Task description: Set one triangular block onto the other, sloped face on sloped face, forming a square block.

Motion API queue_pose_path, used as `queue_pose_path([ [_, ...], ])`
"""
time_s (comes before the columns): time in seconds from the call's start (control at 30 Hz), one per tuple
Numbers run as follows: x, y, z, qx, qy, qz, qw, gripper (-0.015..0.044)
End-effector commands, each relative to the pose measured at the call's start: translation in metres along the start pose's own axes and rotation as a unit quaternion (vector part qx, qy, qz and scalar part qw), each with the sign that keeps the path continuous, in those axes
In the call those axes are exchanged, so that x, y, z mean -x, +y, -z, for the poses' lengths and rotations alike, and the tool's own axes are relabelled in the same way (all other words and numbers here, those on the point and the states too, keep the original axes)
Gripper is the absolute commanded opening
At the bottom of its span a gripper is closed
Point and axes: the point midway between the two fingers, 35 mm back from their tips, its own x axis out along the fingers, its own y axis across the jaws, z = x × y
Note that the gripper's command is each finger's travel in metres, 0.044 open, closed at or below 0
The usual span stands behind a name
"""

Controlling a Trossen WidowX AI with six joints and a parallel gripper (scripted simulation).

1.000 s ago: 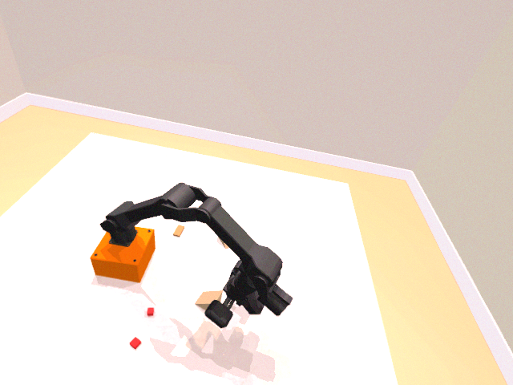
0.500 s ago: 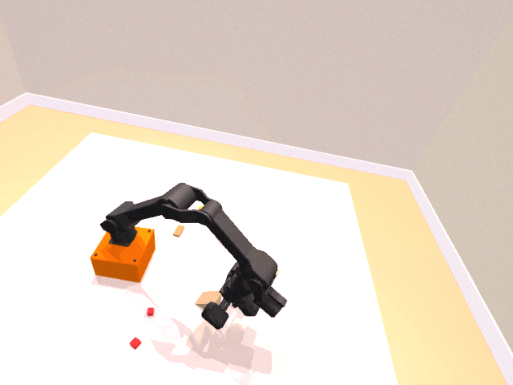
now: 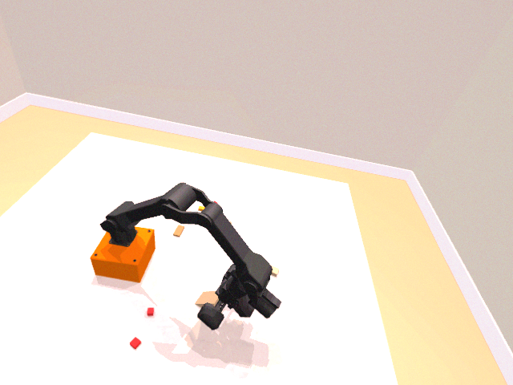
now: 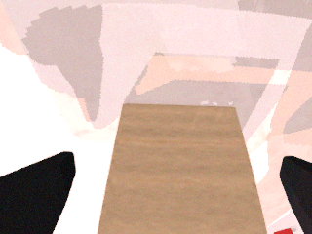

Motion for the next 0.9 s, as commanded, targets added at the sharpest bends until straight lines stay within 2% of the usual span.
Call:
queue_pose_path([
  [0.0,-0.0086,-0.0002,0.0012,-0.002,0.004,0.003,1.0,0.044],
  [0.13,-0.0127,0.0,0.002,-0.003,0.005,0.004,1.0,0.044],
  [0.43,-0.0127,0.0,0.002,-0.003,0.005,0.004,1.0,0.0204],
  [0.63,-0.0127,0.0,0.002,-0.003,0.005,0.004,1.0,0.0164],
  [0.83,-0.0093,0.0003,0.0035,-0.002,0.005,0.003,1.0,0.0006],
  [0.87,-0.0087,0.0004,0.0038,-0.002,0.005,0.003,1.0,0.0],
])
